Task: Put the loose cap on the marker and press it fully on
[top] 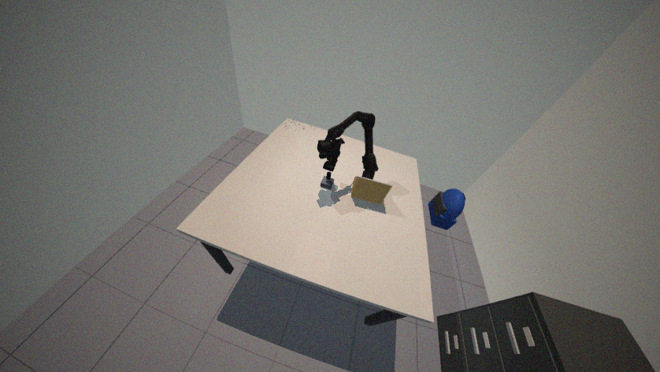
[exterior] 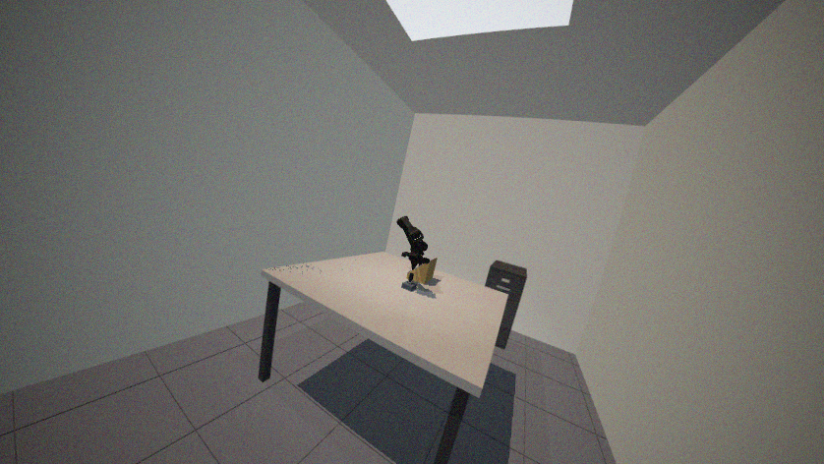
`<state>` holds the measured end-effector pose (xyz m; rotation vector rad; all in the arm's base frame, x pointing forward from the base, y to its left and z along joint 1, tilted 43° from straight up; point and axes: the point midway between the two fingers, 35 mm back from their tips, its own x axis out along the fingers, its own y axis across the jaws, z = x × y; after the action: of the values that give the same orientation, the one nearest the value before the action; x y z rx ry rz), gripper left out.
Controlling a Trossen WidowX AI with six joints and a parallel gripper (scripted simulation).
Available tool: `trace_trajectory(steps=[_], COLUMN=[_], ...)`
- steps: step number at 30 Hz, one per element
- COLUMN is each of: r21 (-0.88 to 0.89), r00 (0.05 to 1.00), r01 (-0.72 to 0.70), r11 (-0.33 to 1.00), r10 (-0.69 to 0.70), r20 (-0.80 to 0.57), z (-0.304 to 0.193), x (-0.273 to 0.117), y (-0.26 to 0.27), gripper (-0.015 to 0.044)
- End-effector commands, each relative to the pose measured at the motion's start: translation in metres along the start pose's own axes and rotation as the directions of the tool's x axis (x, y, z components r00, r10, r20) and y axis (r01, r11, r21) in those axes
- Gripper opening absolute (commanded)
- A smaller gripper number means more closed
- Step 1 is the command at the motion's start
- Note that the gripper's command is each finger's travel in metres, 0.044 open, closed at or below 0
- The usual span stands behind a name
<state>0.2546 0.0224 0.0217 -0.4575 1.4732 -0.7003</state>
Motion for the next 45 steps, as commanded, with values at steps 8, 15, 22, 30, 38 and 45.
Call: trace_trajectory(steps=[8, 15, 22, 30, 38, 45], r21=[0.003, 0.003, 0.003, 0.01, 0.009, 0.009], r00=[1.0, 1.0, 1.0, 1.0, 1.0, 1.0], r01=[0.006, 0.007, 0.007, -0.003, -0.007, -0.005], r11=[1.0, 1.0, 1.0, 1.0, 1.0, 1.0], r10=[-0.006, -0.007, -0.007, 0.002, 0.007, 0.005], r20=[0.001, 0.002, 0.002, 0.007, 0.007, 0.005], z=[-0.001, -0.001, -0.001, 0.002, 0.005, 0.001], x=[0.015, 0.024, 0.033, 0.033, -0.003, -0.056], y=[-0.001, -0.001, -0.001, 0.0, 0.003, 0.002], gripper=[0.0, 0.0, 0.0, 0.0, 0.0, 0.0])
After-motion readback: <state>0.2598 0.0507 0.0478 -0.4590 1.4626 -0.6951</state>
